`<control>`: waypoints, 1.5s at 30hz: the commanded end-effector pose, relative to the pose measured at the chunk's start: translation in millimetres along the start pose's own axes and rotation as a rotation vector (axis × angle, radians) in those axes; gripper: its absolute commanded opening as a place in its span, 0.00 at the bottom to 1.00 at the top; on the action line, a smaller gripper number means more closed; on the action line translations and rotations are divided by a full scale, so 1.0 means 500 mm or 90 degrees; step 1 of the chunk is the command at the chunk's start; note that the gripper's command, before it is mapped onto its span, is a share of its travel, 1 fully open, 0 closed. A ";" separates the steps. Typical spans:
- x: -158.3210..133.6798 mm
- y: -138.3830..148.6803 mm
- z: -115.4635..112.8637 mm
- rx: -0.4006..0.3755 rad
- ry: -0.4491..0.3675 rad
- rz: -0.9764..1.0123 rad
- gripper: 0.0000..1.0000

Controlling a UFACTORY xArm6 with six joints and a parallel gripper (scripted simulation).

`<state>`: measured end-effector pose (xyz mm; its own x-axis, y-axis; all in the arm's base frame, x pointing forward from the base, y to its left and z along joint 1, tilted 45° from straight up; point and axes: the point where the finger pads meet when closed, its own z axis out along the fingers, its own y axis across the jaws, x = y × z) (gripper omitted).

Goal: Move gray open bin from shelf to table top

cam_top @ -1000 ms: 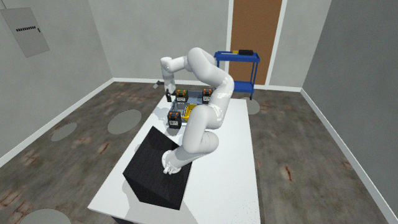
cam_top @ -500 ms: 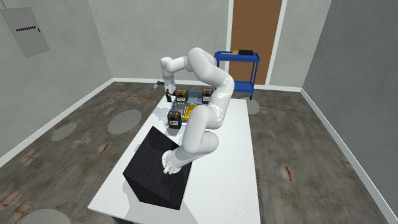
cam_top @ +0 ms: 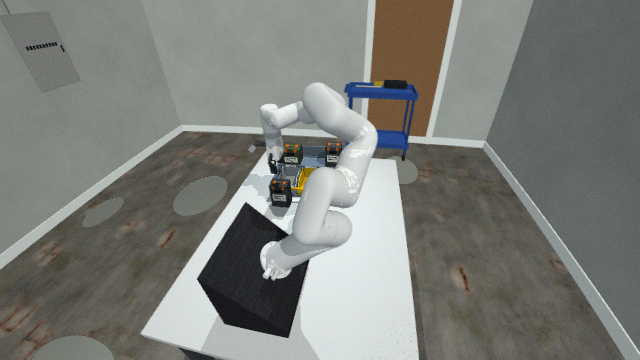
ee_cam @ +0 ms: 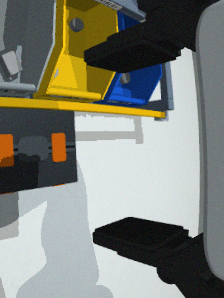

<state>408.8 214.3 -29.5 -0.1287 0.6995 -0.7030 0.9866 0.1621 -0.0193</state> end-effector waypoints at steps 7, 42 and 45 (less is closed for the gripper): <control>0.000 0.002 -0.018 -0.002 0.001 0.001 1.00; 0.001 0.002 -0.031 -0.002 0.001 0.001 1.00; 0.001 0.002 -0.031 -0.002 0.001 0.001 1.00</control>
<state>407.5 223.9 -19.8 -0.1289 0.6988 -0.7036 0.9866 0.1618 -0.0201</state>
